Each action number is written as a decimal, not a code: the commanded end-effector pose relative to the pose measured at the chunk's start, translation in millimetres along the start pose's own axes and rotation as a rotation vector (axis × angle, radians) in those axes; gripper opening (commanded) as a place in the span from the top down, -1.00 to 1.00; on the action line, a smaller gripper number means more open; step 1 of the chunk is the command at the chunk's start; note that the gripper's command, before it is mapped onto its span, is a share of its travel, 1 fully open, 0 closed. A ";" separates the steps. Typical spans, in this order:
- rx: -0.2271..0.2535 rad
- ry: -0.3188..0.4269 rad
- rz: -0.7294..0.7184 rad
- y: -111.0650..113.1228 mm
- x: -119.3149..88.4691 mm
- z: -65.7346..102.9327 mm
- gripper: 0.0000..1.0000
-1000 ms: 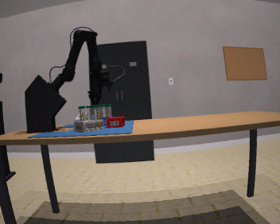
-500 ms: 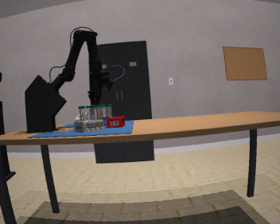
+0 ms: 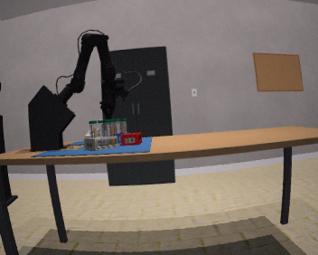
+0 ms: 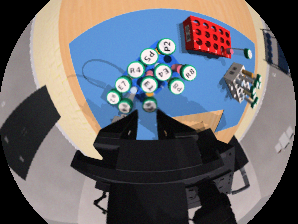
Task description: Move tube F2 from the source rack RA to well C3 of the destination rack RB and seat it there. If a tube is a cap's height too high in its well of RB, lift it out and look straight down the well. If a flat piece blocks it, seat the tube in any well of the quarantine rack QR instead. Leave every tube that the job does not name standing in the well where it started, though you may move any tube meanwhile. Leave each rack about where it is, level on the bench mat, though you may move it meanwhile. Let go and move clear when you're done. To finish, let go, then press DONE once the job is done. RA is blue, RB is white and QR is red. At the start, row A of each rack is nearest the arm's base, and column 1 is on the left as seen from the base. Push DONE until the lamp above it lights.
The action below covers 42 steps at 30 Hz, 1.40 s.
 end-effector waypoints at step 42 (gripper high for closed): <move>0.003 -0.027 0.089 -50.3 23.5 57.8 1.00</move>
Point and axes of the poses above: the point where the finger pads meet when closed, its own z axis back along the fingers, its own y axis across the jaws, x = y × z, the point moved 7 cm from there along z, back along the fingers, and after that the axes turned 9 degrees about z, right-handed, at the moved point
